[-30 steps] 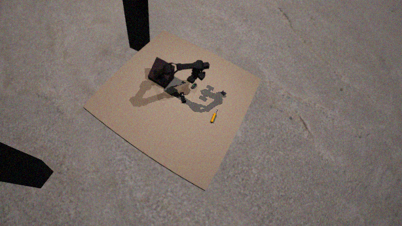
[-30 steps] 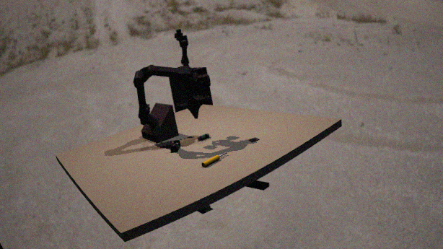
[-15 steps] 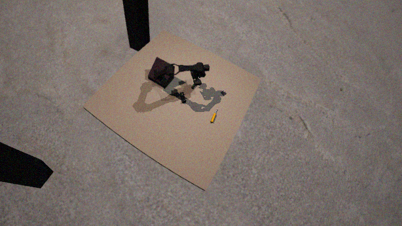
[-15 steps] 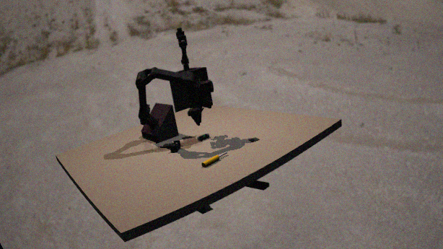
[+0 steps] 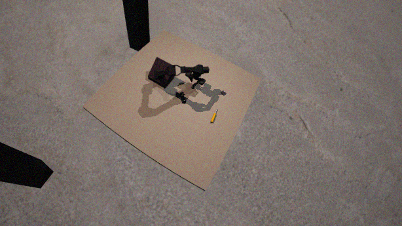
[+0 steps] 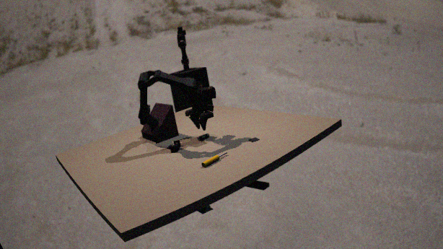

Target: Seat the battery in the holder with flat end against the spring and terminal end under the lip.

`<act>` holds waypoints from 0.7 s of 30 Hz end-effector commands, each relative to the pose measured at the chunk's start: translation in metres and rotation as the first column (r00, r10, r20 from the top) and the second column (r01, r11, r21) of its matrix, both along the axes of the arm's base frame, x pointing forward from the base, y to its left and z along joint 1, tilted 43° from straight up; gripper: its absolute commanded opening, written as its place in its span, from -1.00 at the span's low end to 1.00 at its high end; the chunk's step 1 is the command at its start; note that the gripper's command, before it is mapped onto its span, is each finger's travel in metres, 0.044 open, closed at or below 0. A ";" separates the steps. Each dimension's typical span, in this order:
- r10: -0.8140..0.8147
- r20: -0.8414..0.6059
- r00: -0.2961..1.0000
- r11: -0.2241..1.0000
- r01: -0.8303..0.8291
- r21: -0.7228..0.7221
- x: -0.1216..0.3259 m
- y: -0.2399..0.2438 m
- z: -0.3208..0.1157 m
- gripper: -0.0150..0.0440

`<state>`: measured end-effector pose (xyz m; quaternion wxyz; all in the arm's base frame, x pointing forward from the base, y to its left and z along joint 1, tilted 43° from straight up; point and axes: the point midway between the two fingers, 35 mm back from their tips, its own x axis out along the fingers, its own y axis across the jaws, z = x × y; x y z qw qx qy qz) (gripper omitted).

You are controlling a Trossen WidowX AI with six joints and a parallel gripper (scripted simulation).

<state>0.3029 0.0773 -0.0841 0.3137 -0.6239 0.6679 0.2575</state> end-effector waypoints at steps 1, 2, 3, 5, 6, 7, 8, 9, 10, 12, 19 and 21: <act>0.022 -0.010 1.000 1.000 -0.022 -0.002 0.001 -0.001 -0.001 0.32; 0.022 -0.010 1.000 1.000 -0.022 -0.002 0.001 -0.001 -0.001 0.32; 0.022 -0.010 1.000 1.000 -0.022 -0.002 0.001 -0.002 -0.002 0.32; 0.022 -0.010 1.000 1.000 -0.022 -0.002 0.001 -0.004 -0.005 0.32; 0.022 -0.010 1.000 1.000 -0.022 -0.002 0.002 -0.005 -0.006 0.32; 0.022 -0.010 1.000 1.000 -0.022 -0.002 0.002 -0.006 -0.007 0.32; 0.022 -0.010 1.000 1.000 -0.022 -0.002 0.002 -0.008 -0.008 0.32; 0.022 -0.010 1.000 1.000 -0.022 -0.002 0.002 -0.009 -0.010 0.32; 0.022 -0.010 1.000 1.000 -0.022 -0.002 0.002 -0.010 -0.011 0.32; 0.022 -0.010 1.000 1.000 -0.022 -0.002 0.002 -0.012 -0.013 0.32; 0.022 -0.010 1.000 1.000 -0.022 -0.003 0.002 -0.020 -0.022 0.32; 0.022 -0.010 1.000 1.000 -0.022 -0.003 0.001 -0.022 -0.024 0.32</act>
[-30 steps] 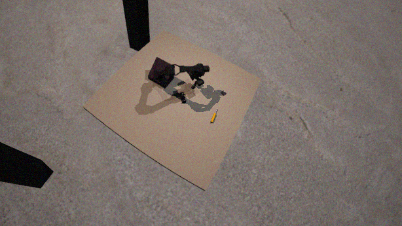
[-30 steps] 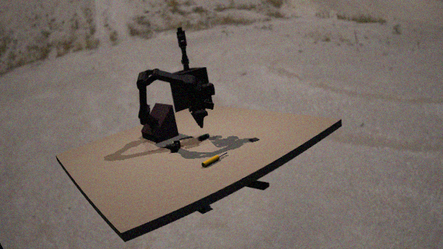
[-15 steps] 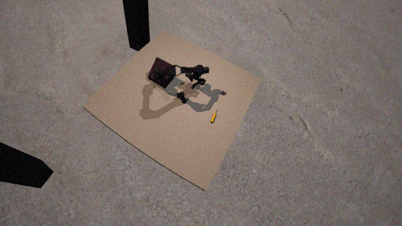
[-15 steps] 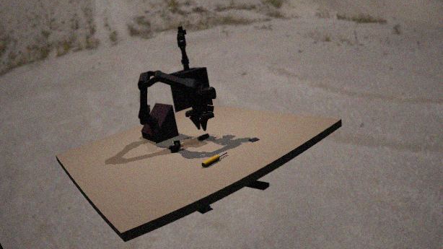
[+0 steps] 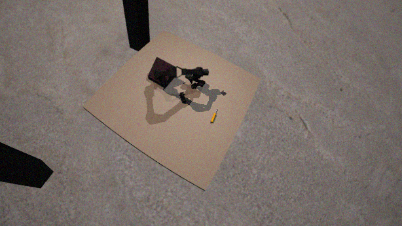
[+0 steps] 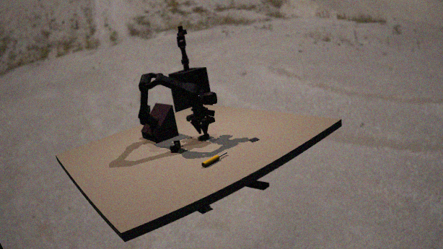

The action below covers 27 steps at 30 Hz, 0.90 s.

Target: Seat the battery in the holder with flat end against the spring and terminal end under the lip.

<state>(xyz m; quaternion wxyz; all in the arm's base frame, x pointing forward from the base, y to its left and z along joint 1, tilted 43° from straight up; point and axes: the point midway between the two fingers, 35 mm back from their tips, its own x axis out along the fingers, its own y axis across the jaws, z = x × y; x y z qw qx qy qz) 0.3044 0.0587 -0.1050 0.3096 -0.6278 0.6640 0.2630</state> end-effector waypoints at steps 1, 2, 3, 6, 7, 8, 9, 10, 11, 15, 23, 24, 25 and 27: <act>0.006 -0.002 1.000 1.000 -0.006 -0.005 0.000 -0.004 -0.004 0.32; 0.006 -0.002 1.000 1.000 -0.006 -0.005 0.000 -0.006 -0.005 0.32; 0.006 -0.002 1.000 1.000 -0.006 -0.005 0.000 -0.007 -0.007 0.32; 0.006 -0.002 1.000 1.000 -0.006 -0.006 -0.001 -0.010 -0.010 0.32; 0.006 -0.002 1.000 1.000 -0.006 -0.006 -0.001 -0.011 -0.011 0.32; 0.006 -0.002 1.000 1.000 -0.006 -0.006 -0.001 -0.012 -0.012 0.32; 0.006 -0.002 1.000 1.000 -0.006 -0.006 -0.001 -0.014 -0.013 0.32; 0.006 -0.002 1.000 1.000 -0.006 -0.006 -0.001 -0.015 -0.015 0.32; 0.006 -0.002 1.000 1.000 -0.006 -0.007 -0.001 -0.016 -0.016 0.32; 0.006 -0.002 1.000 1.000 -0.006 -0.007 -0.001 -0.016 -0.016 0.14; 0.006 -0.002 1.000 1.000 -0.006 -0.007 -0.001 -0.016 -0.016 -0.18; 0.006 -0.002 1.000 1.000 -0.006 -0.007 -0.001 -0.016 -0.016 -0.20; 0.006 -0.002 1.000 1.000 -0.006 -0.007 -0.001 -0.016 -0.016 -0.22; 0.006 -0.002 1.000 1.000 -0.006 -0.007 -0.001 -0.016 -0.016 -0.23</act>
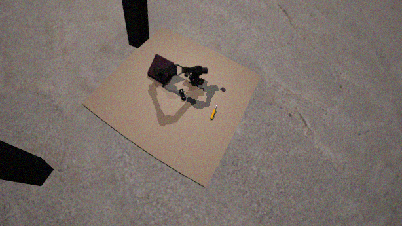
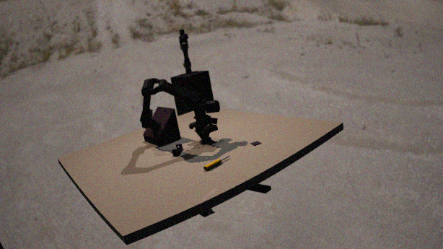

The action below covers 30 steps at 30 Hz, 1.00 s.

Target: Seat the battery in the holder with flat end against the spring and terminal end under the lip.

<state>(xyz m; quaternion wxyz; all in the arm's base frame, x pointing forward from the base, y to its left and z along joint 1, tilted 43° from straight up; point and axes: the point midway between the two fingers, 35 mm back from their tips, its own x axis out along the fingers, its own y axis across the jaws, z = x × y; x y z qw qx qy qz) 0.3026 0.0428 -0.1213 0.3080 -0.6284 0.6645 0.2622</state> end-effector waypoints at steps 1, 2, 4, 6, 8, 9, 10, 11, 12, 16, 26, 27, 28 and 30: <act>0.005 -0.001 1.000 1.000 -0.005 -0.003 0.000 0.000 0.000 -0.23; 0.005 -0.001 1.000 1.000 -0.005 -0.003 0.000 0.000 0.000 -0.23; 0.006 -0.001 1.000 1.000 -0.006 -0.002 0.001 0.004 0.004 -0.23; 0.006 -0.001 1.000 1.000 -0.006 -0.001 0.002 0.017 0.018 -0.23; 0.006 -0.001 1.000 1.000 -0.006 0.000 0.002 0.030 0.032 -0.23; 0.006 -0.001 1.000 1.000 -0.006 0.000 0.002 0.033 0.036 -0.23; 0.006 -0.001 1.000 1.000 -0.006 0.000 0.001 0.034 0.037 -0.23; 0.006 -0.001 1.000 1.000 -0.006 0.000 0.001 0.034 0.037 -0.23; 0.006 -0.001 1.000 1.000 -0.006 0.000 0.001 0.034 0.037 -0.23; -0.099 0.095 0.991 0.995 0.100 0.003 0.003 0.028 0.046 -0.23; -0.483 0.437 0.759 0.867 0.486 0.115 0.005 0.000 0.086 -0.23; -0.515 0.464 0.721 0.845 0.518 0.134 0.004 -0.003 0.090 -0.23; -0.545 0.492 0.679 0.822 0.548 0.154 0.004 -0.006 0.093 -0.23; -0.598 0.544 0.589 0.773 0.603 0.197 0.004 -0.012 0.100 -0.23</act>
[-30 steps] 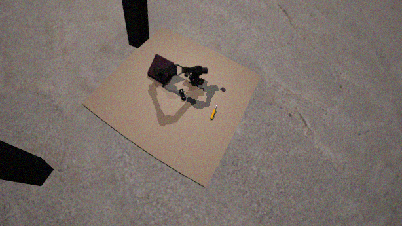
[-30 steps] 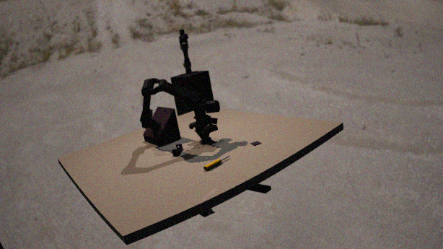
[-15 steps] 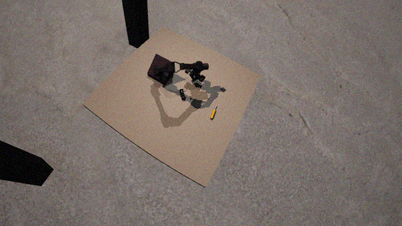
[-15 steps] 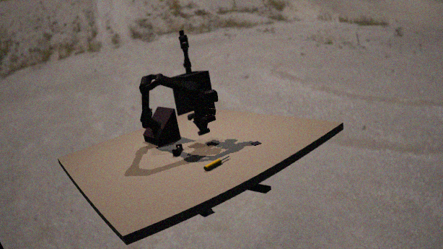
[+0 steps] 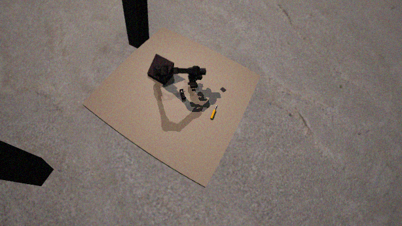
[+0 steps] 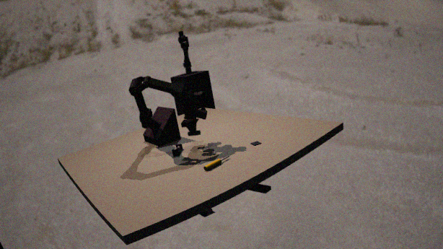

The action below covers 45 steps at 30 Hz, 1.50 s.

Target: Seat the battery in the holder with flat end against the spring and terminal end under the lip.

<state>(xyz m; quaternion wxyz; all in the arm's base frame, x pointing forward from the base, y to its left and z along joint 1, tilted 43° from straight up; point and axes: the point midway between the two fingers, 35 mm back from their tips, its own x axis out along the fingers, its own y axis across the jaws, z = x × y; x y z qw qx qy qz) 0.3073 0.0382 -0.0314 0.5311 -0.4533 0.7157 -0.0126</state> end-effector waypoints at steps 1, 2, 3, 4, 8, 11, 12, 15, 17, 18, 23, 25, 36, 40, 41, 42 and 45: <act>-0.143 0.135 0.980 0.990 0.144 0.002 -0.001 -0.010 0.014 -0.23; -0.185 0.173 0.967 0.982 0.187 0.007 -0.001 -0.012 0.017 -0.23; -0.226 0.211 0.951 0.973 0.228 0.015 -0.002 -0.015 0.021 -0.23; -0.267 0.249 0.931 0.963 0.269 0.024 -0.002 -0.018 0.024 -0.23; -0.417 0.389 0.821 0.903 0.423 0.075 -0.005 -0.029 0.037 -0.23; -0.515 0.482 0.709 0.842 0.524 0.129 -0.007 -0.038 0.047 -0.23; -0.544 0.510 0.666 0.819 0.555 0.149 -0.008 -0.041 0.050 -0.23; -0.620 0.583 0.525 0.742 0.634 0.218 -0.012 -0.049 0.059 -0.23; -0.660 0.622 0.422 0.686 0.676 0.269 -0.014 -0.055 0.065 -0.23; -0.676 0.638 0.368 0.657 0.694 0.296 -0.015 -0.057 0.068 -0.23; -0.722 0.686 0.094 0.508 0.745 0.433 -0.022 -0.071 0.082 -0.23; -0.724 0.688 0.055 0.487 0.747 0.453 -0.023 -0.073 0.084 -0.23; -0.688 0.723 0.063 0.546 0.702 0.457 -0.019 -0.082 0.073 -0.23; -0.657 0.751 0.064 0.586 0.671 0.455 -0.018 -0.089 0.066 -0.23; -0.650 0.758 0.064 0.595 0.664 0.453 -0.018 -0.090 0.065 -0.23; -0.642 0.764 0.064 0.604 0.657 0.452 -0.018 -0.092 0.064 -0.23; -0.619 0.783 0.063 0.629 0.636 0.447 -0.018 -0.097 0.061 -0.23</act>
